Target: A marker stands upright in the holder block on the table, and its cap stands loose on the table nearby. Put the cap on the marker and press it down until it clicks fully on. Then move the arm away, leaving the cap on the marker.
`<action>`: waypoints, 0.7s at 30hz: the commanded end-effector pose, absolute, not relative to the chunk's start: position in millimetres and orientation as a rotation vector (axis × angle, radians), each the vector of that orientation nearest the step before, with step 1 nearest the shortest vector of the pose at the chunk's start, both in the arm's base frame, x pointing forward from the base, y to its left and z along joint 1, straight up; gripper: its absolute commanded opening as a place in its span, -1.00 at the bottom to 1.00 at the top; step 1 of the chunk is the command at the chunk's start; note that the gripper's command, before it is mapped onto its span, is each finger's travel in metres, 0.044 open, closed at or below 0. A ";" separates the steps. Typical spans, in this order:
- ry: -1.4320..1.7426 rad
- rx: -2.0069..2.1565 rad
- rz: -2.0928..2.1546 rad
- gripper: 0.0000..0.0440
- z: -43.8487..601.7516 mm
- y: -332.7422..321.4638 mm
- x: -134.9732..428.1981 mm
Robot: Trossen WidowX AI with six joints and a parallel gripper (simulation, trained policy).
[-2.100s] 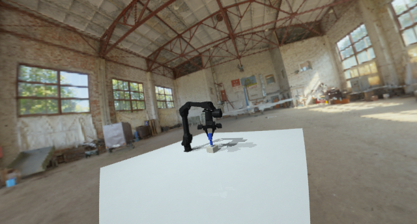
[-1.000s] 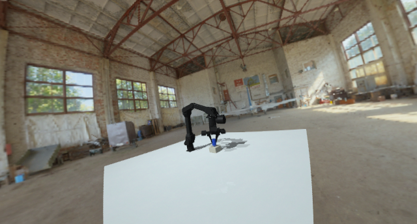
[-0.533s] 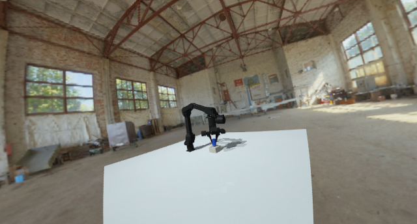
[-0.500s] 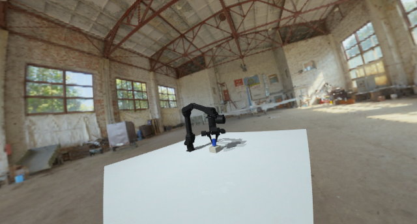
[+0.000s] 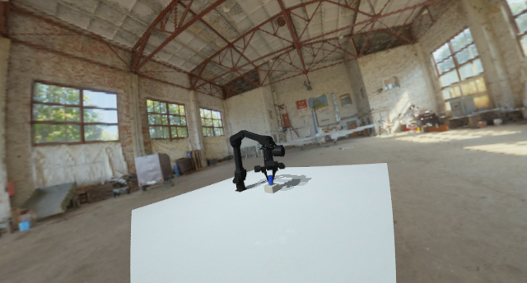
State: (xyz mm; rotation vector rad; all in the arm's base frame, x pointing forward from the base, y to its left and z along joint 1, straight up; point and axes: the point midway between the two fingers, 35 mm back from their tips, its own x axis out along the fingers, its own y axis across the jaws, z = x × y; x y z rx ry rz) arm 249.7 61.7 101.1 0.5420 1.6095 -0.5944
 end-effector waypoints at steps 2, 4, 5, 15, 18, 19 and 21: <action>1.640 0.500 -0.632 -0.58 83.5 54.8 245.3; 1.639 0.499 -0.631 -0.56 83.4 54.7 245.4; 1.639 0.499 -0.631 -0.55 83.3 54.7 245.4; 1.637 0.493 -0.626 -0.48 82.8 53.9 245.8; 1.636 0.492 -0.625 -0.46 82.7 53.7 245.9; 1.636 0.491 -0.625 -0.45 82.6 53.7 245.9; 1.636 0.490 -0.624 -0.44 82.5 53.5 246.0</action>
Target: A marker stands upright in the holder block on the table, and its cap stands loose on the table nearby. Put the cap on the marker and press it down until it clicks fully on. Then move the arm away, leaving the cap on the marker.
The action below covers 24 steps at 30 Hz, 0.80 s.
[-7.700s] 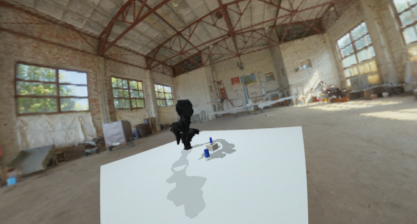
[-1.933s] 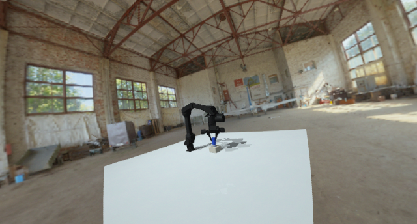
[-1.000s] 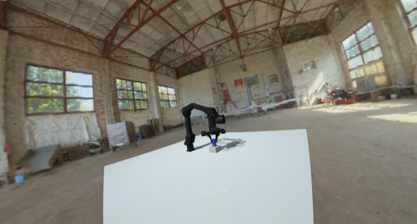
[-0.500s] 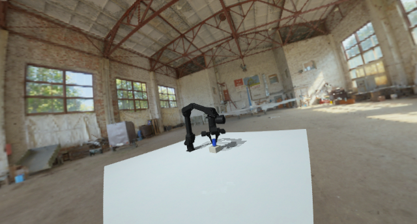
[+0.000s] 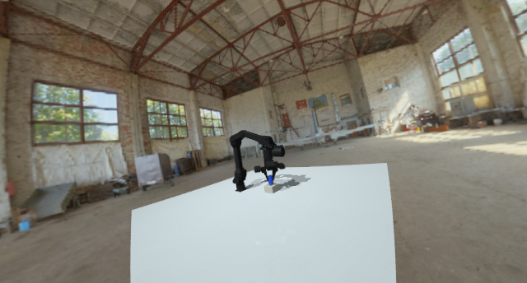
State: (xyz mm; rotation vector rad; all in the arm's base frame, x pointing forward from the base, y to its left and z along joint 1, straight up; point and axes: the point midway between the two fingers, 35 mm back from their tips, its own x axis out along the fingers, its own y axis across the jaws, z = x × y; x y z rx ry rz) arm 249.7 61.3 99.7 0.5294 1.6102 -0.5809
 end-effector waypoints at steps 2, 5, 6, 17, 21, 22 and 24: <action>1.635 0.489 -0.624 -0.43 82.5 53.5 246.0; 1.643 0.483 -0.621 -0.37 81.1 52.8 243.9; 1.640 0.479 -0.617 -0.36 80.8 52.4 244.3; 1.616 0.445 -0.577 -0.28 77.2 49.1 247.6; 1.633 0.439 -0.572 -0.14 76.0 49.1 241.6; 1.638 0.438 -0.571 -0.10 75.8 49.2 239.9; 1.647 0.437 -0.569 0.01 75.9 49.4 236.9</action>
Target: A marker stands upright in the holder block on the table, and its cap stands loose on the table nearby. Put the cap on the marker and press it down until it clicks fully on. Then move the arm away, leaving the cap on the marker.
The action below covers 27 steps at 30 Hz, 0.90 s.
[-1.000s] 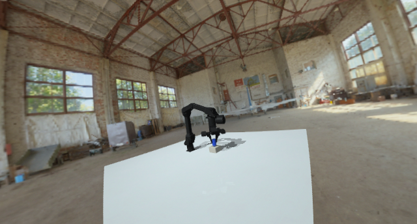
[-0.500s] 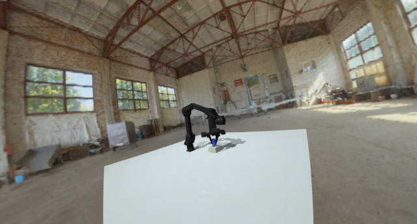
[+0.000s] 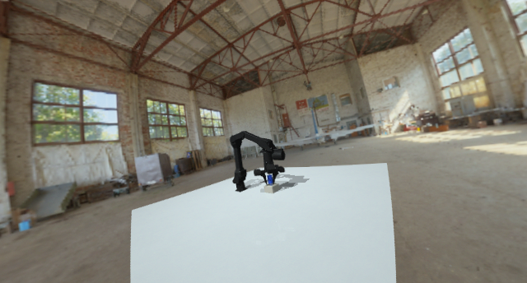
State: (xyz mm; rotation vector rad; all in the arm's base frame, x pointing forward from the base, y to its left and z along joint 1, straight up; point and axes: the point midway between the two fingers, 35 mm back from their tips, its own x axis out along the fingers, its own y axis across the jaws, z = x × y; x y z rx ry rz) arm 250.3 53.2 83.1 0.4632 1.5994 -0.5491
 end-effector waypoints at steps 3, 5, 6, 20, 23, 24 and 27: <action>1.649 0.440 -0.561 0.29 77.0 49.9 234.6; 1.646 0.441 -0.555 0.52 77.6 50.3 233.5; 1.643 0.441 -0.551 0.64 78.2 50.3 233.0; 1.538 0.478 -0.491 1.00 103.6 52.7 242.3; 1.516 0.484 -0.478 1.00 116.8 53.3 245.4; 1.509 0.486 -0.474 1.00 120.9 53.5 246.1; 1.495 0.488 -0.463 1.00 129.5 53.4 247.1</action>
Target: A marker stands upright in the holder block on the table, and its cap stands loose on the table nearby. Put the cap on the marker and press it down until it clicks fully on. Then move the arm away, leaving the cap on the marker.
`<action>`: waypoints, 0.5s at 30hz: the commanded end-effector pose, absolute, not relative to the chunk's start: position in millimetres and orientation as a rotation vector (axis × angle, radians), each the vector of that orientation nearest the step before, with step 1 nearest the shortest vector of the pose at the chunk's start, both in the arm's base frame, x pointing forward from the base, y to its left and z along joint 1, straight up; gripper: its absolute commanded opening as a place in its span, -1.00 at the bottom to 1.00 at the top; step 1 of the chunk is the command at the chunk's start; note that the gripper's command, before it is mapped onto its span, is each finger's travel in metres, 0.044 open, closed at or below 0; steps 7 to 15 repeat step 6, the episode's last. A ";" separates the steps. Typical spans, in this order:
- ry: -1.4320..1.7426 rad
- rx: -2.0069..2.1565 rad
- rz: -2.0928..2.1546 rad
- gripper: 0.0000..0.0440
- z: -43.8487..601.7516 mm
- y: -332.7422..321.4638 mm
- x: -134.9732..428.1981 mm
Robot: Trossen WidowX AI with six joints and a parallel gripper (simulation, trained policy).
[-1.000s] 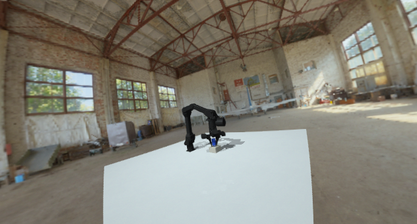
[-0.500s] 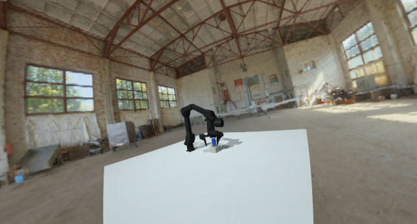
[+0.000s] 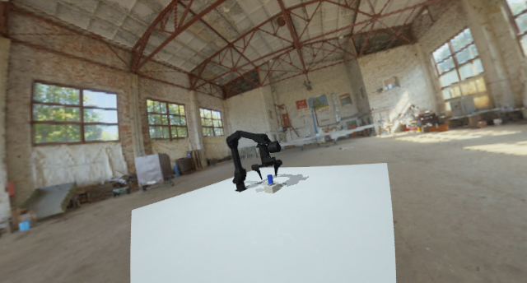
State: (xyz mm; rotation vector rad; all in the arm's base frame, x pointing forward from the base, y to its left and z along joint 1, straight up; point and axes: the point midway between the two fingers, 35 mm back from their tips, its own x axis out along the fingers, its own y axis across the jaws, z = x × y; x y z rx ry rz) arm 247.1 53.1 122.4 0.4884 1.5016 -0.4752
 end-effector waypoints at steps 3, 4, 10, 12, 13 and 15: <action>1.482 0.492 -0.453 1.00 136.0 53.4 247.4; 1.477 0.493 -0.449 1.00 138.0 53.4 247.4; 1.469 0.495 -0.441 1.00 141.9 53.4 247.4; 1.469 0.495 -0.441 1.00 141.9 53.4 247.4; 1.469 0.495 -0.441 1.00 141.9 53.4 247.4; 1.469 0.495 -0.441 1.00 141.9 53.4 247.4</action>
